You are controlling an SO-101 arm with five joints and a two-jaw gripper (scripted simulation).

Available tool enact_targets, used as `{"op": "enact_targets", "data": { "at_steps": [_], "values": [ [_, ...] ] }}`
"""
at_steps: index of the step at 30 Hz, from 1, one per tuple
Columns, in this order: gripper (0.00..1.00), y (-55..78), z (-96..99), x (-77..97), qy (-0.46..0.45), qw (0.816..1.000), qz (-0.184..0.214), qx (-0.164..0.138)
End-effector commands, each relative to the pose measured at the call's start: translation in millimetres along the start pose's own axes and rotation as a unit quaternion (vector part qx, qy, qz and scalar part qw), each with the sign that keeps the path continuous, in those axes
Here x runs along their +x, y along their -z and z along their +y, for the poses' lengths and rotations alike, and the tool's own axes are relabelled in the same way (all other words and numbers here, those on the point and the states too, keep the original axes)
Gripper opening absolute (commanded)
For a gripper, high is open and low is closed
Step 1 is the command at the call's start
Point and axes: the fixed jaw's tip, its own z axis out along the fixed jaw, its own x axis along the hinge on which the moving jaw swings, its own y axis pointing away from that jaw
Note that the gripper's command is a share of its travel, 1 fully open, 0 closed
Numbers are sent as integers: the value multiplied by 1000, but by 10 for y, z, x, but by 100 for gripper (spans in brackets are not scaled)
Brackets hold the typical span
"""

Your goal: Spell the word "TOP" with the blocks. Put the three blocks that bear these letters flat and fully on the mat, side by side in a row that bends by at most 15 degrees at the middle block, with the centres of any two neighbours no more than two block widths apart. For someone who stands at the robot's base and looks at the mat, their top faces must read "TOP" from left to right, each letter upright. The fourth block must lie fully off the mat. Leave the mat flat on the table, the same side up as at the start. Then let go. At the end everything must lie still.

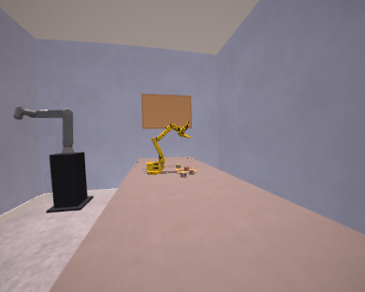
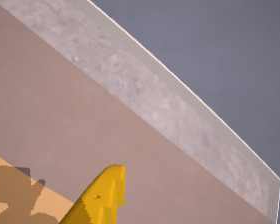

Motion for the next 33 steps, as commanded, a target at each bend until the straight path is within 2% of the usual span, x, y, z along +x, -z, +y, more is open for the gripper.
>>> {"op": "enact_targets", "data": {
  "at_steps": [1, 4, 12, 20, 28, 33],
  "values": [
    [100, 152, -96, -112, -1, 999, -35, 30],
    [100, 179, -105, -123, -1, 999, -40, 33],
    [100, 371, -160, -186, -1, 996, -71, 60],
    [100, 399, -167, -194, -1, 995, -75, 64],
    [100, 598, -209, -244, -1, 990, -106, 90],
    [100, 628, -215, -250, -1, 989, -111, 94]
  ]
}}
